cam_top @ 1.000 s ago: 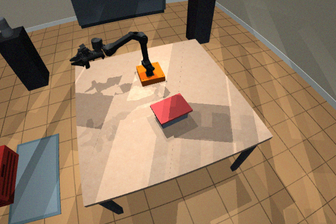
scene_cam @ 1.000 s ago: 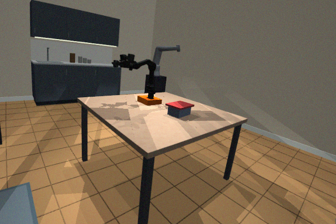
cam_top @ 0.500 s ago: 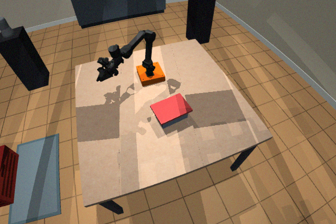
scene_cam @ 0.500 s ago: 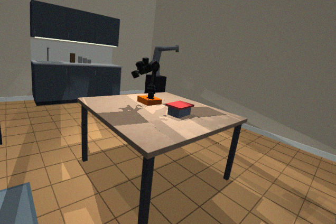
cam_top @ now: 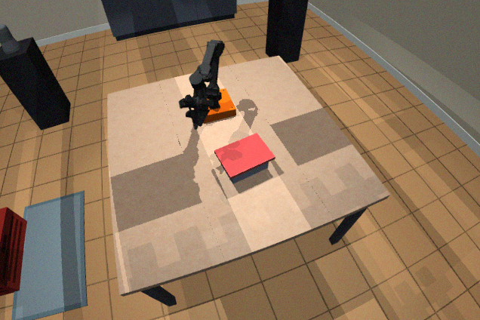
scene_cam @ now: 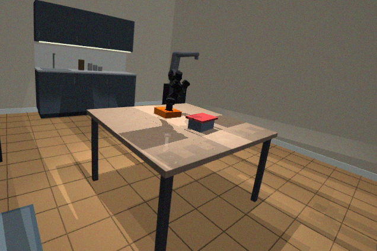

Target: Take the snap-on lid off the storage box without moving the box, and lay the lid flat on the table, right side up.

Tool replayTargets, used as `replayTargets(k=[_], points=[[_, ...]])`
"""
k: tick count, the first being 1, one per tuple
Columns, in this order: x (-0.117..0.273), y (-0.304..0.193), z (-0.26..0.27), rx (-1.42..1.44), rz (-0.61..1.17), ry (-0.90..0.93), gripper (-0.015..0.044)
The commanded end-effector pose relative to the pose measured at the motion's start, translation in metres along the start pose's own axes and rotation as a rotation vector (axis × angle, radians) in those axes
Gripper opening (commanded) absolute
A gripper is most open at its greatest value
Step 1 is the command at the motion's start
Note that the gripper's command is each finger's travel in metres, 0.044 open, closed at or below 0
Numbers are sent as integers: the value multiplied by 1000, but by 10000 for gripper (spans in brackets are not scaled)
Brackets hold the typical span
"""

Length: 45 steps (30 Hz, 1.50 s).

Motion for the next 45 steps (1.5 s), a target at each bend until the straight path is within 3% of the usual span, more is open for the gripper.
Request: replayTargets(k=[1,7,10,24,31,45], points=[[12,-47,-14,-94,141,-41,235],[43,-124,-50,-235,386,-175,235],[52,-138,-59,-261,433,-212,235],[52,-140,-62,-263,438,-216,235],[28,-157,-109,-264,439,-216,235],[16,-162,-109,-261,439,-216,235]])
Point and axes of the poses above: the point midway between the two fingers, 35 mm back from their tips, its own x axis back along the fingers, its own z axis across the jaws, y = z × x, the point moved 4 cm from there along x, back along the fingers, and after that the axes turned 12 degrees about -x, right-handed, at the moved point
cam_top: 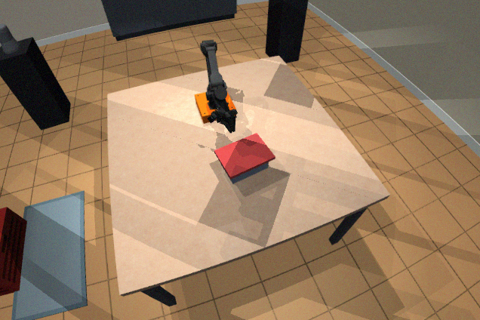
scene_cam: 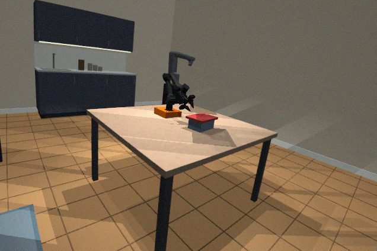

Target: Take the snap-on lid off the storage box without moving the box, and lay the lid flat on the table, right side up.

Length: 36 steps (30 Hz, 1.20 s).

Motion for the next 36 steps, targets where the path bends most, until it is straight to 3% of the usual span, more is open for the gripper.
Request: replayTargets(k=[1,36], points=[[-8,1,-1,-5,-4,-7,235],[-63,1,-4,-7,-3,-3,235]])
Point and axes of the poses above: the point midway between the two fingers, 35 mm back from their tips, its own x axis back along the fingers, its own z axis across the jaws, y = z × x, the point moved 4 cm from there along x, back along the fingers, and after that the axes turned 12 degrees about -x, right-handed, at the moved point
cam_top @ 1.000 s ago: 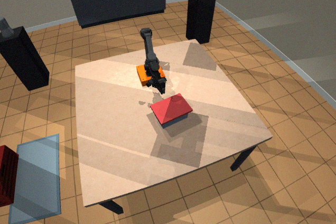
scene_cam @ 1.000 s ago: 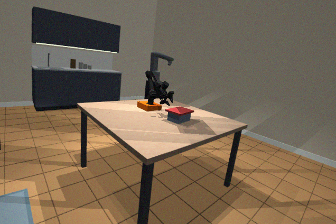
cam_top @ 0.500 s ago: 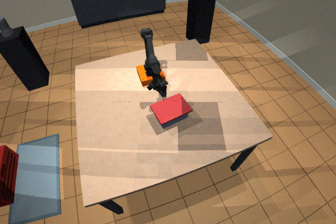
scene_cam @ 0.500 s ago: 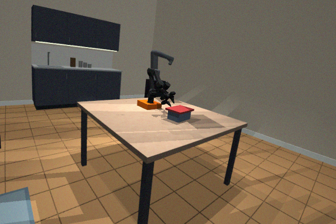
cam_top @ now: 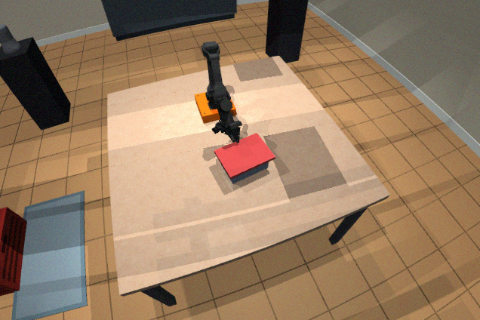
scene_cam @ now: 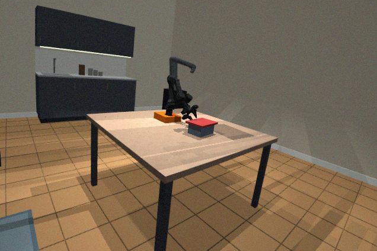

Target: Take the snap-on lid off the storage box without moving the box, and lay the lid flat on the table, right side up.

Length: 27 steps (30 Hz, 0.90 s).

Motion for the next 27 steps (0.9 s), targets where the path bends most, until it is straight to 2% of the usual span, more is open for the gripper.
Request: replayTargets(k=[1,5,14,17,27], points=[[-6,0,-2,-5,-3,-3,235],[-6,0,-2,-5,-3,-3,130],[-6,0,-2,-5,-3,-3,70],[-6,0,-2,-5,-3,-3,0],[-4,0,0,-2,0,-1,0]])
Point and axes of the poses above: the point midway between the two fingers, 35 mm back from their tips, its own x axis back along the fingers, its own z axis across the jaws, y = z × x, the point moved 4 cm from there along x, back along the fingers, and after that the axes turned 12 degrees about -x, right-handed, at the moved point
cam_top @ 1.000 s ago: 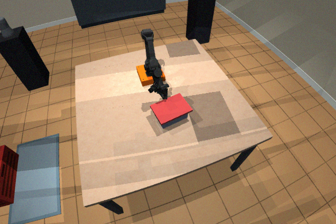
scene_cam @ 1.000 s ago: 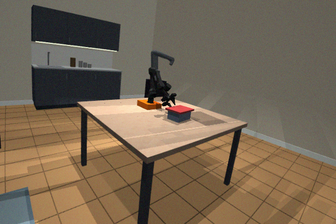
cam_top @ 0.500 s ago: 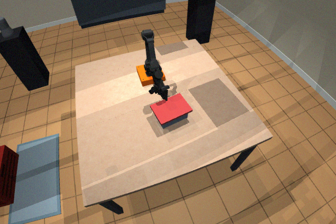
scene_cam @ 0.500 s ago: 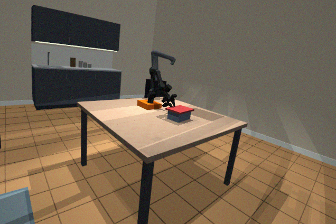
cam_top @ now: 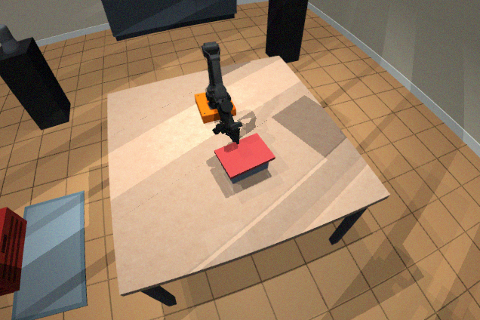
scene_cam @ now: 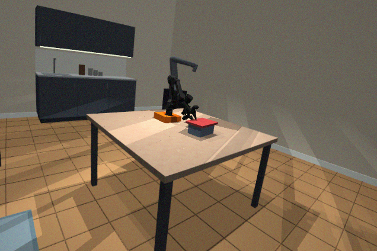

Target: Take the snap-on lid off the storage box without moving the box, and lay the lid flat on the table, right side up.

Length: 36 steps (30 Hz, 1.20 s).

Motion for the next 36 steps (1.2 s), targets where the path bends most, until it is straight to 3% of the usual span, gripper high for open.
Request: replayTargets(k=[1,36], points=[[1,0,1,0,0,0,0],[7,-1,5,0,0,0,0]])
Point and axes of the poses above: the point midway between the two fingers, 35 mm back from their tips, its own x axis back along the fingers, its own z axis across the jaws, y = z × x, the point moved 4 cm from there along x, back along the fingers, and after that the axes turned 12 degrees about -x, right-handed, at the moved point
